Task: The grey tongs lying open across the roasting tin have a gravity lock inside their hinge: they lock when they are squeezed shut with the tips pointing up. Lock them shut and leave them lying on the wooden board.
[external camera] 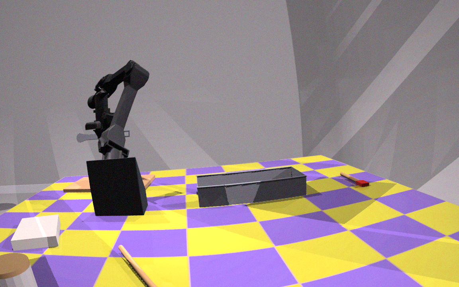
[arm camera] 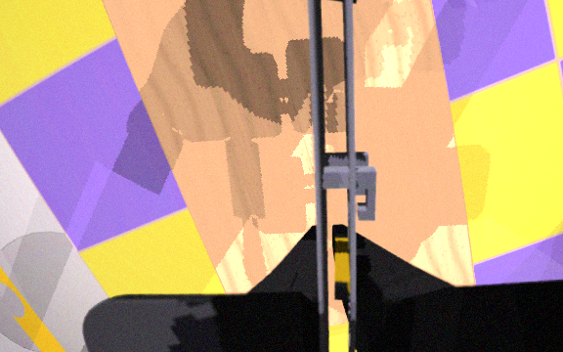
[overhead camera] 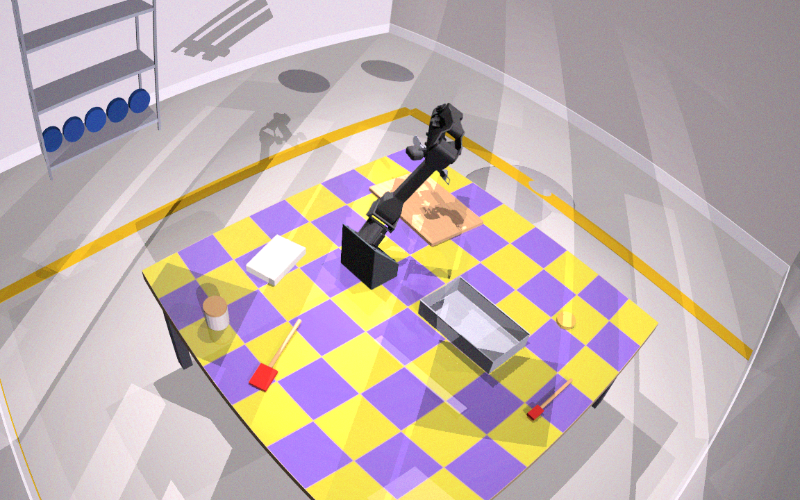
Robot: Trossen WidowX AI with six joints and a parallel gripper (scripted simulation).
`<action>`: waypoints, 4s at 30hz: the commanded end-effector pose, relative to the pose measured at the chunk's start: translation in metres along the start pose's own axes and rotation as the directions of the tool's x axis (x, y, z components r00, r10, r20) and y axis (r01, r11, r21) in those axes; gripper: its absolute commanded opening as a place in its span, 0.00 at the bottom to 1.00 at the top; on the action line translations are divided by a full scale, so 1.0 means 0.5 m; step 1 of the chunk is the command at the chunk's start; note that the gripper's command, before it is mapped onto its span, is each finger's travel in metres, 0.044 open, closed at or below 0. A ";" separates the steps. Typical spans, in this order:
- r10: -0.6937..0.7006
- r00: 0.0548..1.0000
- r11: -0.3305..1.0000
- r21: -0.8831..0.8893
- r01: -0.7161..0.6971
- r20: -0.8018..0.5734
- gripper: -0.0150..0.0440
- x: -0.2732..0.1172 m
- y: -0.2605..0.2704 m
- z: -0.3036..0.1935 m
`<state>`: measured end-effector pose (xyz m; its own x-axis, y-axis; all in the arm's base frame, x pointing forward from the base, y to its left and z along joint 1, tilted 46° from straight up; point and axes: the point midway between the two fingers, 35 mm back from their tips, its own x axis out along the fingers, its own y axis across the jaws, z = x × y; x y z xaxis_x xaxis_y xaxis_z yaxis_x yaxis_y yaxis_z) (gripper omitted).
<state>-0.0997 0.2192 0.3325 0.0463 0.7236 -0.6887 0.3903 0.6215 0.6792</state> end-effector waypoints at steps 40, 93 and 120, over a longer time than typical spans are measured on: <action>-0.048 0.748 0.953 0.195 0.233 -0.662 0.00 0.075 0.026 -0.031; -0.010 0.355 1.000 -0.017 -0.017 -0.935 0.00 0.007 -0.005 0.057; 0.023 0.455 0.995 0.066 0.080 -0.890 0.00 0.029 0.024 0.023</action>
<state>-0.0793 0.2268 0.3248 -0.8075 0.5880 -0.0478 0.4281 0.6398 0.6382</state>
